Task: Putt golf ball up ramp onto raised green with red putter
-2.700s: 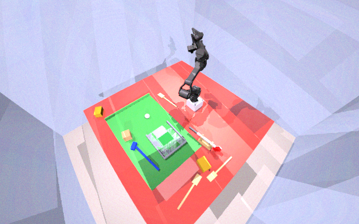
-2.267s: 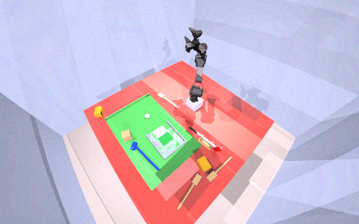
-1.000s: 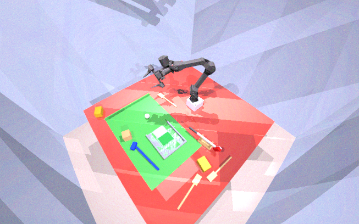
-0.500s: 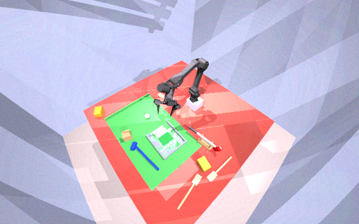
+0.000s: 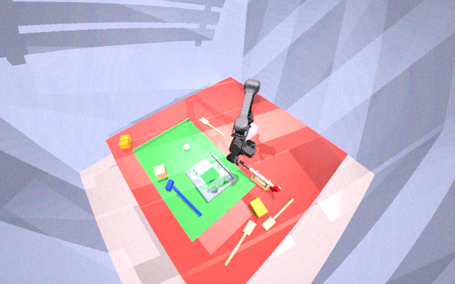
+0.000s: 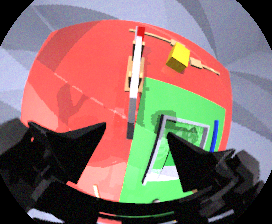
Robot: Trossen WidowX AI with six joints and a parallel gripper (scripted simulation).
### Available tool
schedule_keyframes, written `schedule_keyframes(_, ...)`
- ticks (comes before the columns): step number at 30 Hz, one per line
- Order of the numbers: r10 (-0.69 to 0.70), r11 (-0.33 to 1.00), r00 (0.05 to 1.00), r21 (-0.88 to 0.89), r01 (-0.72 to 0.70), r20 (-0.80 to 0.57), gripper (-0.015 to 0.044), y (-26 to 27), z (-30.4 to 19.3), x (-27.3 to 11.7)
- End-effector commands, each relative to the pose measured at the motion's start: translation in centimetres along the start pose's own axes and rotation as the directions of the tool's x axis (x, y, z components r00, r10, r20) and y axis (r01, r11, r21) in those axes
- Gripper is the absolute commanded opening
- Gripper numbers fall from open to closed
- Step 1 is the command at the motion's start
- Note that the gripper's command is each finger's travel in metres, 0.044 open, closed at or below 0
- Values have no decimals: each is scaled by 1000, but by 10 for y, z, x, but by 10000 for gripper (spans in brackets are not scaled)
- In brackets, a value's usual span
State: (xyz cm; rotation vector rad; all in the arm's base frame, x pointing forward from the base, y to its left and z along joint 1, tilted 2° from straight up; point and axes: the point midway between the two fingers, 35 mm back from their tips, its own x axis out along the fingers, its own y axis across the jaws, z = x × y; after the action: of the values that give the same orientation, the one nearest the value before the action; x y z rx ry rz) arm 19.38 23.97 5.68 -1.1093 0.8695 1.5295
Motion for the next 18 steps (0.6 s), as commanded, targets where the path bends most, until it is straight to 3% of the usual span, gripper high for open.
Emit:
schedule_keyframes(1, 51, 996, 997, -68, -54, -52, 440, 11, 8, 10)
schedule_keyframes(18, 51, 996, 997, -68, -54, -52, 440, 10, -1, 42)
